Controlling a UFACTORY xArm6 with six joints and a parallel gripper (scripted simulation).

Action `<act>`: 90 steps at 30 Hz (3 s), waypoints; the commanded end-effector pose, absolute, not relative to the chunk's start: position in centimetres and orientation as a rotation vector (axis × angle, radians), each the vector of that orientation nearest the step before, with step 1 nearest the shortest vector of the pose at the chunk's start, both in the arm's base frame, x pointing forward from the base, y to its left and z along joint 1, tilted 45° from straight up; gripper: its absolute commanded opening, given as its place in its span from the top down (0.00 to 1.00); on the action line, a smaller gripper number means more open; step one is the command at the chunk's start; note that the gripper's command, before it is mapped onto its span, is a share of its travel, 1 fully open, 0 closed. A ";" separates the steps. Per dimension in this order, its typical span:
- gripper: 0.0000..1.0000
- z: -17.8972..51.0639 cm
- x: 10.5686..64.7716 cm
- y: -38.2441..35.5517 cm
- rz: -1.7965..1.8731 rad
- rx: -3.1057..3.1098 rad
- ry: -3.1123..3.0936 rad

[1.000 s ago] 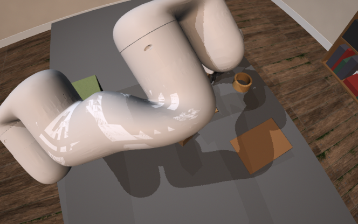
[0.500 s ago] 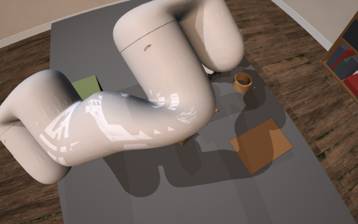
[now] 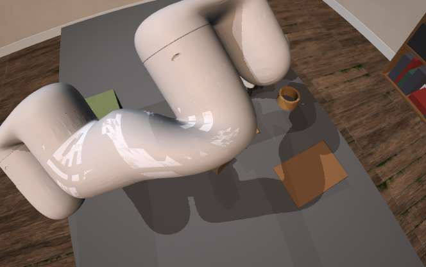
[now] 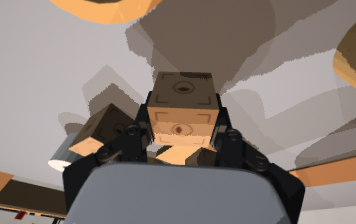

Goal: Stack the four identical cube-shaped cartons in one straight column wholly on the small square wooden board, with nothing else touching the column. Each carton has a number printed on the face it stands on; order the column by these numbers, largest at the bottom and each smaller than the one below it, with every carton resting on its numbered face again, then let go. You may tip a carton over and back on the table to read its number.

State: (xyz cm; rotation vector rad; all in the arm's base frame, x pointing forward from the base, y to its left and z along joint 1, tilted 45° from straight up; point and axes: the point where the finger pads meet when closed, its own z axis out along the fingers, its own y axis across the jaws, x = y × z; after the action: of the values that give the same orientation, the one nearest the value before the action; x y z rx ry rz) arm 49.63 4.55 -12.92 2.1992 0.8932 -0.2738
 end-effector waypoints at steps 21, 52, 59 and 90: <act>1.00 -3.4 47.8 9.8 -0.269 2.200 0.894; 1.00 -0.5 42.8 1.1 -0.269 2.200 0.894; 1.00 -0.8 42.8 0.9 -0.269 2.200 0.895; 0.00 -0.8 42.8 0.9 -0.269 2.200 0.895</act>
State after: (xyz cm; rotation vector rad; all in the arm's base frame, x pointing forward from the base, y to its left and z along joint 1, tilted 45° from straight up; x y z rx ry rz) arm 42.70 0.78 -0.84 2.1999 0.8940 -0.2739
